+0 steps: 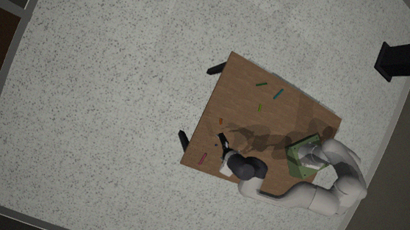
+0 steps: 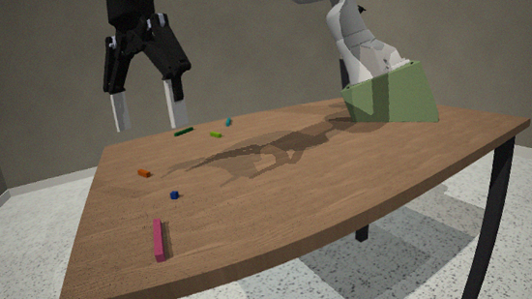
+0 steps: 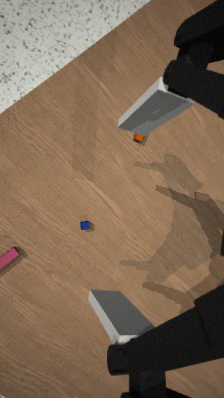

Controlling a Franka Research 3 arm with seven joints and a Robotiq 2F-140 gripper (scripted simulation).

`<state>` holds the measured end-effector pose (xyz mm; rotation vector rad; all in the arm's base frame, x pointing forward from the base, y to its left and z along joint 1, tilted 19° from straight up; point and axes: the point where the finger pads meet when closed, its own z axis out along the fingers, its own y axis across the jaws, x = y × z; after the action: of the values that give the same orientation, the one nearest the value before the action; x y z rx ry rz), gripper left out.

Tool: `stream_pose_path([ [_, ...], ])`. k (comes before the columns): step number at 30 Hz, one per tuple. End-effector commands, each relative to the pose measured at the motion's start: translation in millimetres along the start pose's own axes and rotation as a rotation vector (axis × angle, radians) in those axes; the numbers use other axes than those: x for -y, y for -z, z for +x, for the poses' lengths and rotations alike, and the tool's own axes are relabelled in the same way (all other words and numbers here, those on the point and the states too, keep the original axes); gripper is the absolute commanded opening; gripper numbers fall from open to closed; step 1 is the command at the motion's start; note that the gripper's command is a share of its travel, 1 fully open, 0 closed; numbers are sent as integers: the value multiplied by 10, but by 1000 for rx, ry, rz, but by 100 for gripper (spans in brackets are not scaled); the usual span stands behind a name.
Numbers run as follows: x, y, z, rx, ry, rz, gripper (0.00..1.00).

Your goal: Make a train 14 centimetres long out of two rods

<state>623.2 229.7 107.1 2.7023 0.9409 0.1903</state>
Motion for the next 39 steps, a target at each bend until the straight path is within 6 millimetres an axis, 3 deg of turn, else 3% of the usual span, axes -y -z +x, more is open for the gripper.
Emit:
stream_pose_path([
  [1, 80, -10, 121, 3, 167, -3, 100],
  [11, 328, -35, 408, -3, 353, -10, 100],
  [26, 853, -152, 920, -3, 728, -28, 100],
  [36, 1030, -223, 1060, 3, 853, -34, 100],
  [37, 1030, -223, 1060, 3, 853, -34, 23],
  [39, 1030, -223, 1060, 3, 853, -34, 23],
])
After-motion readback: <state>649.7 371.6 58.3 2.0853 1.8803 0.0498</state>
